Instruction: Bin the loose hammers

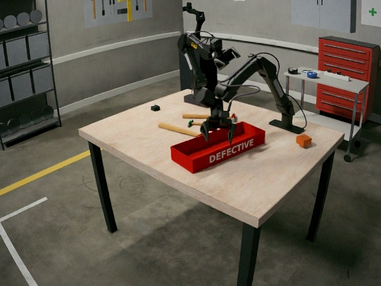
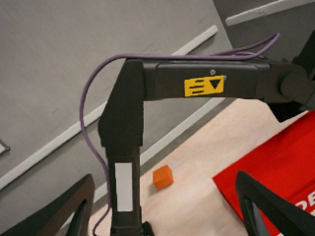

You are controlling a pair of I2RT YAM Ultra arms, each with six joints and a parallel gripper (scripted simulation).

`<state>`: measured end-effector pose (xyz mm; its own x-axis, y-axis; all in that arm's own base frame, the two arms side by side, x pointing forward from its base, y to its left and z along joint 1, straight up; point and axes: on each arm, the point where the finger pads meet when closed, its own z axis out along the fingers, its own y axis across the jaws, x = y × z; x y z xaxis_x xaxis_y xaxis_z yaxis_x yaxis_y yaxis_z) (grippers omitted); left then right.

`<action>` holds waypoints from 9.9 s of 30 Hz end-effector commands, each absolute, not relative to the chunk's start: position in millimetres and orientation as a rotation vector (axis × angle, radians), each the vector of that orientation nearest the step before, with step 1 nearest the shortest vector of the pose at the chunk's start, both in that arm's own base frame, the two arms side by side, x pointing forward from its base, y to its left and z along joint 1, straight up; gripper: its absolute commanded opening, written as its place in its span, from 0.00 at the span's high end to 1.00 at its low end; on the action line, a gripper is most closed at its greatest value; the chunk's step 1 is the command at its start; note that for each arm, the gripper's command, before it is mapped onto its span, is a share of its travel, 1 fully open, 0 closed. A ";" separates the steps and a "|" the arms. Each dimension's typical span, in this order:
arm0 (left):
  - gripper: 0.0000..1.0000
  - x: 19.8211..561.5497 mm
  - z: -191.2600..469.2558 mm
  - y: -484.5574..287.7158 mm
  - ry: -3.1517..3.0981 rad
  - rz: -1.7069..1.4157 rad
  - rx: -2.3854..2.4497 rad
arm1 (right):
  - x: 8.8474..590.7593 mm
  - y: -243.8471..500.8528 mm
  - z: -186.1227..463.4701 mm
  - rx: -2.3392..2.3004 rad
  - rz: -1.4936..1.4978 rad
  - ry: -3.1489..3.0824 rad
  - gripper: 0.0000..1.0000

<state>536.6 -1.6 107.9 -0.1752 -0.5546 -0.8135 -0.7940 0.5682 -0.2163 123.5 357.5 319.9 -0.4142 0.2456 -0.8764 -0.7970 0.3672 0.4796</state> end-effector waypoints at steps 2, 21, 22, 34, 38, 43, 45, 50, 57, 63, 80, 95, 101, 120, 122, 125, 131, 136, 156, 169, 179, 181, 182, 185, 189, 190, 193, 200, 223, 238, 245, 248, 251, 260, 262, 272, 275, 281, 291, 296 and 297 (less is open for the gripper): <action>0.00 537.9 113.7 -1.8 1.846 0.308 -1.099 | 123.4 356.9 326.5 -0.497 1.274 1.579 0.00; 0.34 532.8 108.4 -11.1 1.932 0.315 -1.032 | 123.4 356.9 326.5 -0.497 1.274 1.579 0.00; 0.45 531.3 106.7 -15.9 1.970 0.314 -0.996 | 123.4 356.9 326.5 -0.497 1.274 1.579 0.00; 0.53 478.7 103.1 -98.2 2.342 0.233 -0.446 | 123.4 356.9 326.5 -0.497 1.274 1.579 0.00; 0.53 445.6 101.3 -132.4 2.453 0.178 -0.152 | 123.4 356.9 326.5 -0.497 1.274 1.579 0.00; 0.53 410.6 99.8 -160.3 2.514 0.119 0.126 | 123.4 356.9 326.5 -0.497 1.274 1.579 0.00; 0.53 395.1 98.8 -171.0 2.531 0.092 0.249 | 123.4 356.9 326.5 -0.497 1.274 1.579 0.00; 0.53 360.5 93.6 -190.0 2.549 0.031 0.499 | 123.4 356.9 326.5 -0.497 1.274 1.579 0.00; 0.53 290.7 70.9 -206.4 2.563 -0.065 0.923 | 123.4 356.9 326.5 -0.497 1.274 1.579 0.00; 0.53 229.2 49.7 -207.9 2.551 -0.157 1.277 | 123.9 358.4 320.9 -0.525 1.254 1.596 0.23; 0.53 198.6 39.7 -205.0 2.525 -0.191 1.419 | 271.8 315.4 199.7 -0.568 0.610 2.096 0.63; 0.53 198.5 39.6 -204.9 2.525 -0.191 1.419 | 269.5 234.8 64.7 -0.749 0.193 2.689 0.63; 0.53 200.9 39.0 -204.8 2.531 -0.189 1.412 | 256.8 203.6 36.1 -0.787 0.086 2.886 0.63; 0.53 200.9 39.0 -204.8 2.531 -0.189 1.412 | 256.7 180.9 16.4 -0.760 0.014 3.023 0.63; 0.53 200.9 39.0 -204.8 2.531 -0.189 1.412 | 254.2 178.9 8.3 -0.775 0.005 3.036 0.63; 0.53 199.3 35.5 -206.5 2.525 -0.191 1.419 | 258.0 181.1 3.9 -0.773 0.010 3.027 0.63; 0.53 199.3 25.1 -211.0 2.539 -0.189 1.415 | 259.5 181.9 -3.8 -0.768 0.012 3.025 0.63; 0.53 199.8 21.0 -212.5 2.539 -0.189 1.415 | 257.5 180.5 -10.4 -0.770 0.007 3.033 0.63; 0.53 200.2 9.5 -213.5 2.541 -0.186 1.423 | 256.3 182.1 -8.1 -0.772 0.008 3.031 0.63; 0.64 207.6 17.6 -213.9 2.539 -0.192 1.421 | 256.3 182.1 -8.1 -0.772 0.008 3.031 0.63; 0.76 207.3 17.8 -214.1 2.531 -0.189 1.412 | 256.3 182.1 -8.1 -0.772 0.008 3.031 0.63; 0.78 207.3 17.8 -214.1 2.531 -0.189 1.412 | 256.3 182.1 -8.1 -0.772 0.008 3.031 0.63; 0.80 207.3 17.8 -214.1 2.531 -0.189 1.412 | 256.3 182.1 -8.1 -0.772 0.008 3.031 0.63; 1.00 207.3 17.8 -214.1 2.531 -0.189 1.412 | 256.3 182.1 -8.1 -0.772 0.008 3.031 0.63; 1.00 207.3 17.8 -214.1 2.531 -0.189 1.412 | 256.3 182.1 -8.1 -0.772 0.008 3.031 0.63; 0.89 207.3 17.8 -214.1 2.531 -0.189 1.412 | 256.3 182.1 -8.1 -0.772 0.008 3.031 0.63; 0.83 207.3 17.8 -214.1 2.531 -0.189 1.412 | 256.3 182.1 -8.1 -0.772 0.008 3.031 0.71; 0.83 207.3 17.8 -214.1 2.531 -0.189 1.412 | 256.3 182.1 -8.1 -0.772 0.008 3.031 0.81; 0.83 194.6 6.1 -194.1 2.620 -0.130 1.439 | 255.4 169.4 -10.5 -0.745 -0.066 3.048 0.92; 0.83 176.5 -7.2 -171.8 2.715 -0.068 1.477 | 265.5 146.2 -5.4 -0.728 -0.210 3.023 0.92; 0.83 168.4 -11.7 -164.2 2.755 -0.055 1.493 | 270.0 147.3 -7.1 -0.751 -0.095 3.027 0.92; 0.83 167.0 -12.6 -162.5 2.763 -0.050 1.496 | 271.6 147.9 -7.7 -0.774 0.005 3.032 0.92; 0.83 167.0 -12.6 -162.5 2.763 -0.050 1.496 | 271.6 147.9 -7.7 -0.774 0.005 3.032 0.92; 0.83 170.1 -8.2 -167.4 2.740 -0.058 1.496 | 270.0 151.0 -7.7 -0.775 0.012 3.033 0.92; 0.83 175.9 -4.1 -174.7 2.702 -0.079 1.493 | 270.1 157.8 -8.1 -0.784 0.037 3.033 0.92; 0.83 209.7 21.8 -216.2 2.516 -0.190 1.416 | 261.1 176.5 -8.2 -0.816 0.125 3.038 0.92; 0.83 210.6 22.7 -217.3 2.510 -0.193 1.414 | 261.0 176.6 -8.2 -0.817 0.126 3.038 0.92; 0.83 207.3 17.8 -214.1 2.531 -0.189 1.412 | 267.6 179.3 3.6 -0.802 0.144 3.016 0.63; 0.83 207.3 17.8 -214.1 2.531 -0.189 1.412 | 273.3 181.6 15.0 -0.795 0.162 2.990 0.63; 0.83 207.3 17.8 -214.1 2.531 -0.189 1.412 | 273.5 179.8 27.7 -0.797 0.157 2.989 0.63; 0.83 207.3 17.8 -214.1 2.531 -0.189 1.412 | 273.3 179.7 29.9 -0.799 0.160 2.989 0.52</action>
